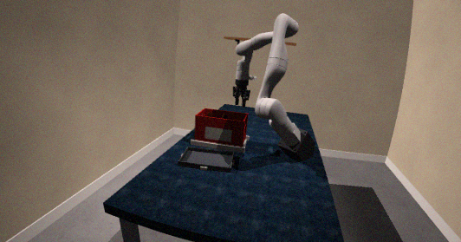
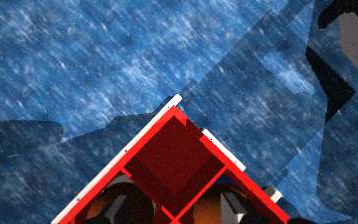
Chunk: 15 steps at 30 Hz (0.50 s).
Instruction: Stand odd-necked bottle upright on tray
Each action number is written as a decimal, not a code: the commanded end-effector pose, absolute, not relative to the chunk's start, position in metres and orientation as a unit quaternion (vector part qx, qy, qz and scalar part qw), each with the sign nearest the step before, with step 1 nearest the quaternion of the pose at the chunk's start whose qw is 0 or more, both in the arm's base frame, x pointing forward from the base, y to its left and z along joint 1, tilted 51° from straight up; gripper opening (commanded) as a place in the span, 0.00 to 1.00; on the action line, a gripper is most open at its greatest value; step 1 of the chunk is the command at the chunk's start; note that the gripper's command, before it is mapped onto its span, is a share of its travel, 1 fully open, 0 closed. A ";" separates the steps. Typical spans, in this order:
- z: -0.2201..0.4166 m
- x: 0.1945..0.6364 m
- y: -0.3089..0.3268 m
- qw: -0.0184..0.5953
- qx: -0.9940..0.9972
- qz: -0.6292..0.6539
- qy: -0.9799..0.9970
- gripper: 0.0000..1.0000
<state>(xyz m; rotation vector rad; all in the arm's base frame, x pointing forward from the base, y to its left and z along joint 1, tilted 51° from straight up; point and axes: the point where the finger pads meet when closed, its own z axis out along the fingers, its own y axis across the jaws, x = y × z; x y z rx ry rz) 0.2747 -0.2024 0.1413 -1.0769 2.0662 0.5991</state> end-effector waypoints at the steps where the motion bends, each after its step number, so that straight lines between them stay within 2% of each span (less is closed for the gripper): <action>1: 0.142 0.274 -0.205 0.360 -0.416 0.231 0.803 0.64; 5: 0.143 0.274 -0.205 0.360 -0.416 0.231 0.803 0.64; 6: 0.143 0.274 -0.205 0.360 -0.416 0.231 0.803 0.00; 15: 0.143 0.274 -0.205 0.360 -0.416 0.231 0.803 0.00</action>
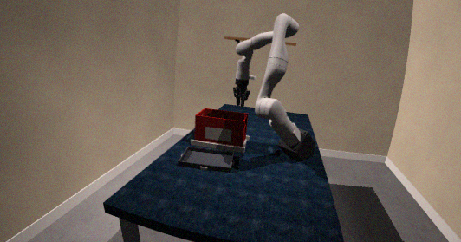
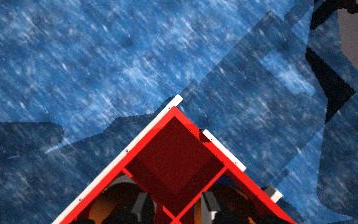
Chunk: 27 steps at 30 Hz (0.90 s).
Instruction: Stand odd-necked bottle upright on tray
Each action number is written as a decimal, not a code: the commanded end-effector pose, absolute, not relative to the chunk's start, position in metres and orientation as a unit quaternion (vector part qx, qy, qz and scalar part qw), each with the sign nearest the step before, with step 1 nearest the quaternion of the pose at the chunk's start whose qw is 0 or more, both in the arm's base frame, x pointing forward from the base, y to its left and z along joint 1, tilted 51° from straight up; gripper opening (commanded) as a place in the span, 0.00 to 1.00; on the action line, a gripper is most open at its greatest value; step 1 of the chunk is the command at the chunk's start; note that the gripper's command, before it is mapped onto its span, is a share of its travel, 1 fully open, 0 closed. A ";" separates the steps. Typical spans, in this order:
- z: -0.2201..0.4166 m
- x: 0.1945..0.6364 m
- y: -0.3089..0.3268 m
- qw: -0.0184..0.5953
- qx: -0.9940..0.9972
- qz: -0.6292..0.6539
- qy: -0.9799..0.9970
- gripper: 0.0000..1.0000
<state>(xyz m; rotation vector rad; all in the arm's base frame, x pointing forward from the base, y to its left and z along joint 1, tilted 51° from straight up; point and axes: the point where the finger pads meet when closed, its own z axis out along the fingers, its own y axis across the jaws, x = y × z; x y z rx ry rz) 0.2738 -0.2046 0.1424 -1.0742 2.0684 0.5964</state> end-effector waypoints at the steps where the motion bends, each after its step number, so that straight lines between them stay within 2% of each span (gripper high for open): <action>1: 0.143 0.274 -0.205 0.360 -0.416 0.231 0.803 0.00; 27: 0.156 0.270 -0.193 0.362 -0.416 0.230 0.802 0.00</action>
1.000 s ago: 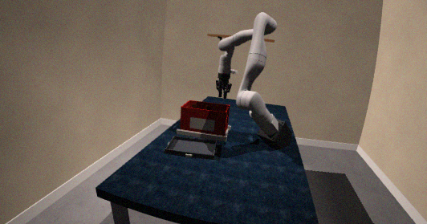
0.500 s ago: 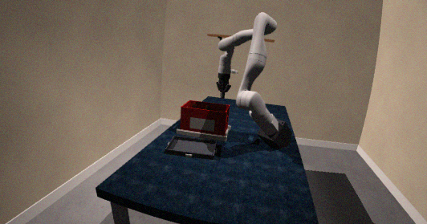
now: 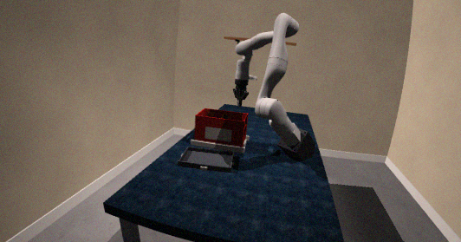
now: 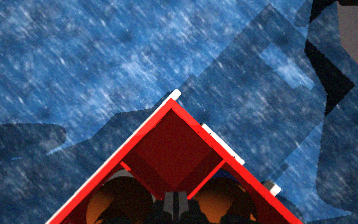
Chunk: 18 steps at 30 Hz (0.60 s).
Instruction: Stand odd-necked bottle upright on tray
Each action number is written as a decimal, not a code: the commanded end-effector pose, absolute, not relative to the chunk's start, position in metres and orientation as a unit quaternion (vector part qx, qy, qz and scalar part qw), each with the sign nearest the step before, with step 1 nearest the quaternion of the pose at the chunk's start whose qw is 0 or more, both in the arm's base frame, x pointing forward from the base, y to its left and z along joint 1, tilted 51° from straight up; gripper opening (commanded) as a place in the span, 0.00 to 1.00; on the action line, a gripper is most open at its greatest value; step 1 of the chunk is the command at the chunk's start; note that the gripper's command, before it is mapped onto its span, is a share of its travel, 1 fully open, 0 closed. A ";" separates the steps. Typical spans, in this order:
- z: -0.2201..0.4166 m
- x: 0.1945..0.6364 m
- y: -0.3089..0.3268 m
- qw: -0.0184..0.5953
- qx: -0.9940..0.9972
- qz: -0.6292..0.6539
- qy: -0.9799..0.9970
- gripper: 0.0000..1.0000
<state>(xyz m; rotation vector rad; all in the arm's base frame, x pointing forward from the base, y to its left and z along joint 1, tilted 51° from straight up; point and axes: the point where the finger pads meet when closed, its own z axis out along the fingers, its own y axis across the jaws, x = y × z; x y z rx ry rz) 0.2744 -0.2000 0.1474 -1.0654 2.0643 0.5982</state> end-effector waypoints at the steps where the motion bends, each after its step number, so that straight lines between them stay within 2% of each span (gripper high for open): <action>1: 0.167 0.266 -0.181 0.363 -0.416 0.229 0.801 0.00; 5: 0.194 0.250 -0.142 0.360 -0.416 0.231 0.802 0.00; 11: 0.195 0.249 -0.141 0.360 -0.416 0.231 0.802 0.00; 12: 0.195 0.249 -0.141 0.360 -0.416 0.231 0.802 0.64; 18: 0.195 0.249 -0.141 0.360 -0.416 0.231 0.802 0.64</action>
